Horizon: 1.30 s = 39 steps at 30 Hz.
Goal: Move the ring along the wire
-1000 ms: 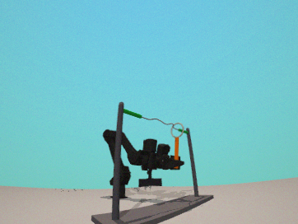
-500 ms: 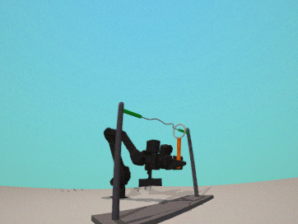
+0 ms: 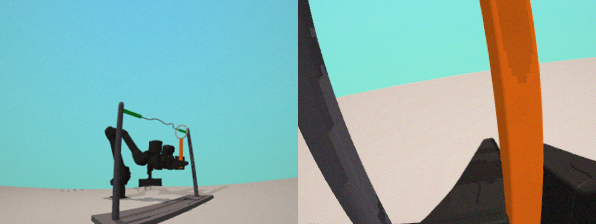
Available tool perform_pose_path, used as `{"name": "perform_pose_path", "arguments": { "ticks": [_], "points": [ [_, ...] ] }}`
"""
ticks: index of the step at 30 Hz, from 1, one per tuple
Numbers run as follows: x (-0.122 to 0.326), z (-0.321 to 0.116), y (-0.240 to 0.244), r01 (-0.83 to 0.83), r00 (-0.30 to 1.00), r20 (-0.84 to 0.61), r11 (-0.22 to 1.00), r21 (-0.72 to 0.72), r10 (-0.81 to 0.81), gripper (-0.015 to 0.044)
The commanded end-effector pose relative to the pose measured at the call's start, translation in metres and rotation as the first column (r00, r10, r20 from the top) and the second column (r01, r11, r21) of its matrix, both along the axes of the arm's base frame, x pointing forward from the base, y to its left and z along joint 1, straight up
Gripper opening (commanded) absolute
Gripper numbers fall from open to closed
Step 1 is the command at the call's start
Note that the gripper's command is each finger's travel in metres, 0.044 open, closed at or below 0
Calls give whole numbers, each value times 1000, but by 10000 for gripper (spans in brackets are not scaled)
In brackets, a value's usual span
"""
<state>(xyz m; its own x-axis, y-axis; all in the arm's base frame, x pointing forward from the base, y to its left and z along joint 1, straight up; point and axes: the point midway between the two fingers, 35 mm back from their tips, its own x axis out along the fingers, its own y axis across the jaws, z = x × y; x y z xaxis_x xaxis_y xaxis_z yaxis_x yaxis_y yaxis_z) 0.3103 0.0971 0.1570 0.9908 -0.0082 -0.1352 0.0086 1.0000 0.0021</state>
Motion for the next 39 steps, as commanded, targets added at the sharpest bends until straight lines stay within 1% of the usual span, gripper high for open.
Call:
{"name": "perform_pose_path", "arguments": {
  "ticks": [1,17,39],
  "points": [
    [2,5,5,4,1000,12,1000,11,-4,-150],
    [2,-17,5,4,1000,12,1000,11,-4,-150],
    [2,-17,5,4,1000,12,1000,11,-4,-150]
  ]
}}
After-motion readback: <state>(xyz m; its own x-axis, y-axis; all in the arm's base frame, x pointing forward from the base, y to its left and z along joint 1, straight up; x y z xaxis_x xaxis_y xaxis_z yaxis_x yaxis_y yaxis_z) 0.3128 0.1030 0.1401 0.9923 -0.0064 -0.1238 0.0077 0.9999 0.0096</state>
